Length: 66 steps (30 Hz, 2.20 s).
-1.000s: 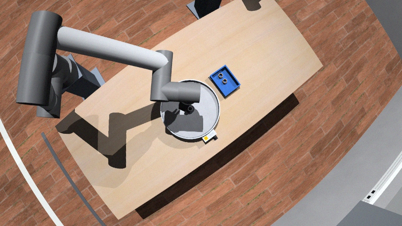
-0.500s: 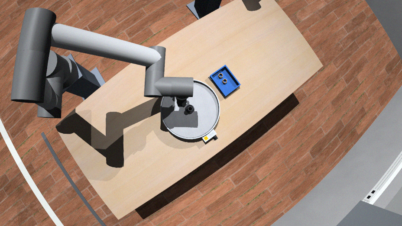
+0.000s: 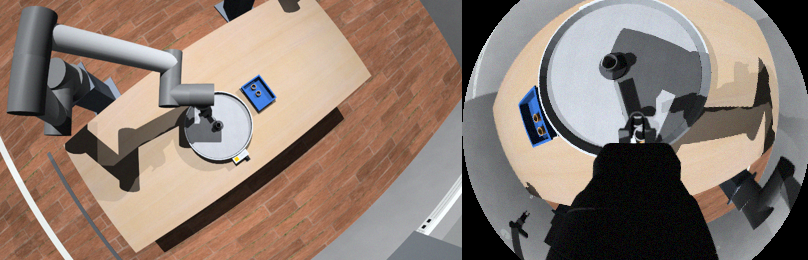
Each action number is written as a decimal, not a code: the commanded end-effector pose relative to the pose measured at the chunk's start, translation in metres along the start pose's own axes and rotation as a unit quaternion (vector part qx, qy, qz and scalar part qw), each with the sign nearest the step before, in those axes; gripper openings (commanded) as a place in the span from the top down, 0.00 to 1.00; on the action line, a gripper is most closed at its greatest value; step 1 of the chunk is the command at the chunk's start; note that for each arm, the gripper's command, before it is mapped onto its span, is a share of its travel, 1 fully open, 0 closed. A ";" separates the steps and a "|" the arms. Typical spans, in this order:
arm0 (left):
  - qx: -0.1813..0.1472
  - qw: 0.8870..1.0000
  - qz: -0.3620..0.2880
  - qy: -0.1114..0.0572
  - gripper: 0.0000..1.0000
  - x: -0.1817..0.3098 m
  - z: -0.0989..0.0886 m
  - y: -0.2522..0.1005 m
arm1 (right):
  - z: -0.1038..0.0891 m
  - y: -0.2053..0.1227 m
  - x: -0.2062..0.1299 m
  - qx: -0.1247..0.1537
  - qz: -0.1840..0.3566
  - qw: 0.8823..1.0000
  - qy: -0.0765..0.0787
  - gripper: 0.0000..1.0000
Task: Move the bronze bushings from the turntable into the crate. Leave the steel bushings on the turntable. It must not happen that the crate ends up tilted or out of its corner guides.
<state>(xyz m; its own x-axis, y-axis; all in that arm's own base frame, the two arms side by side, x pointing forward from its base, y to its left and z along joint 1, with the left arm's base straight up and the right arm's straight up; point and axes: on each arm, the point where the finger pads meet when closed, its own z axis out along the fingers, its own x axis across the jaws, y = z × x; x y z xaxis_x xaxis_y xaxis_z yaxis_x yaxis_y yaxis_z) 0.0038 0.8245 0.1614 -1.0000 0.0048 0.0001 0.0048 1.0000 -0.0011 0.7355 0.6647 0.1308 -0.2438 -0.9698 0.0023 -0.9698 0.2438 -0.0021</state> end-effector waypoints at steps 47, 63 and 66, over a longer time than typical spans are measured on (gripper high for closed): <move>0.000 1.000 0.000 0.000 0.00 0.000 -0.001 0.000 | -0.001 0.054 0.023 0.000 -0.320 0.947 -0.002 0.61; 0.000 1.000 0.000 0.000 0.00 0.000 -0.001 0.000 | -0.001 0.054 0.023 0.000 -0.320 0.947 -0.002 0.61; 0.000 1.000 0.000 0.000 0.00 0.000 -0.001 0.000 | -0.001 0.054 0.023 0.000 -0.320 0.947 -0.002 0.61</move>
<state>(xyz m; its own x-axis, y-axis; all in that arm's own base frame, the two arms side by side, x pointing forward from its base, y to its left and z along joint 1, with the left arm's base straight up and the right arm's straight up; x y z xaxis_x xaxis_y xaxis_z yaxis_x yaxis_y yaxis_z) 0.0038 0.8245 0.1614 -1.0000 0.0048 0.0001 0.0048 1.0000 -0.0011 0.6767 0.6555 0.1309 0.3949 -0.9187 0.0000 -0.9187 -0.3949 0.0001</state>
